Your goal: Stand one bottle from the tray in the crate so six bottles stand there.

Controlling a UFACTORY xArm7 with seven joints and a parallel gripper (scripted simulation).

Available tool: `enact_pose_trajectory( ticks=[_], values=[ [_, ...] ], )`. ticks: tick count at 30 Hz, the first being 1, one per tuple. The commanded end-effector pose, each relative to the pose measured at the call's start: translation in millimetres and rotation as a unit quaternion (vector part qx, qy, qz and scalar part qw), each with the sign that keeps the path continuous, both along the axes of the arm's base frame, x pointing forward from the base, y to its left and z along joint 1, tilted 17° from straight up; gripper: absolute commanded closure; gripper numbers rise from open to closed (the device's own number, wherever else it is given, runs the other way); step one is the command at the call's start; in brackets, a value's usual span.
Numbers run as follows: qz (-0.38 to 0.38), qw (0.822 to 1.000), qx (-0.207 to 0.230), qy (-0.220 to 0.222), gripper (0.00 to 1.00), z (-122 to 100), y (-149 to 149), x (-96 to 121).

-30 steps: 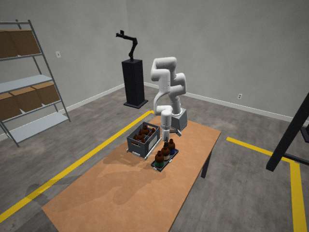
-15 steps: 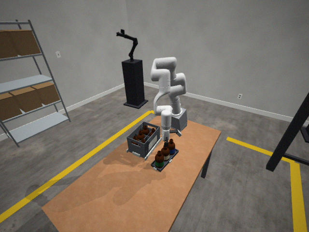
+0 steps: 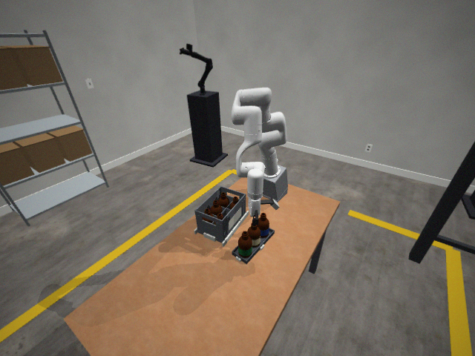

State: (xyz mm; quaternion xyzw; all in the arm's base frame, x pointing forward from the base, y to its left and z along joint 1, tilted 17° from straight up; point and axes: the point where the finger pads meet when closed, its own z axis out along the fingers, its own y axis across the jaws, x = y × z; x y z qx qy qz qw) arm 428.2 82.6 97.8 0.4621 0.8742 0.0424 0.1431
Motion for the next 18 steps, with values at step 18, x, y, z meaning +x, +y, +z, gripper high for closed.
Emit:
enact_pose_trajectory(
  ticks=[18],
  values=[
    [0.000, 1.000, 0.001, -0.002, 0.35, -10.2, -0.2, 4.5]
  ],
)
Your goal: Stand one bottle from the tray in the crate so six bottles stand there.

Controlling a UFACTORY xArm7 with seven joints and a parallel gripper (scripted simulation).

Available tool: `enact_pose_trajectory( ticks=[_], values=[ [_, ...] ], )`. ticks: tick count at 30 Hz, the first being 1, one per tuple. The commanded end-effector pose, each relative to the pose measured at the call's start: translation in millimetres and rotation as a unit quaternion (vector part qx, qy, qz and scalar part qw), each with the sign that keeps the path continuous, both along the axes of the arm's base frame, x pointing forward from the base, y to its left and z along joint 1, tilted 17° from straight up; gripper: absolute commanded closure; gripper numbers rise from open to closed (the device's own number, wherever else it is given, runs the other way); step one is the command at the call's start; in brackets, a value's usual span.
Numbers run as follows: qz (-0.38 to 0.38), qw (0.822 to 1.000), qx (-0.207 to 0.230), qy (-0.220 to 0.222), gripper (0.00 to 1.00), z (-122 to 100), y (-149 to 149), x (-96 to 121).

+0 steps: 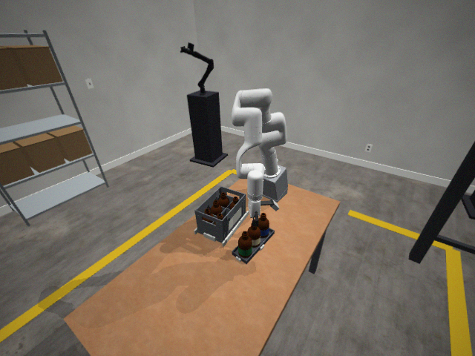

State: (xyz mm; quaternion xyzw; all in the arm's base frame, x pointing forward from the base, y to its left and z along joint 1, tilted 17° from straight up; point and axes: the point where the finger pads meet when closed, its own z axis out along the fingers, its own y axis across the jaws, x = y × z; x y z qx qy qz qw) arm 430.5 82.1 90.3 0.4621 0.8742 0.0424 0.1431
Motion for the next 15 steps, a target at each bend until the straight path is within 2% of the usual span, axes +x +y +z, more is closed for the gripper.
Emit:
enact_pose_trajectory(
  ticks=[1, 15],
  values=[
    [0.000, 1.000, 0.001, -0.002, 0.35, -3.8, 0.2, 2.5],
    [0.000, 1.000, 0.001, -0.002, 0.35, -18.1, -0.6, 6.9]
  ],
)
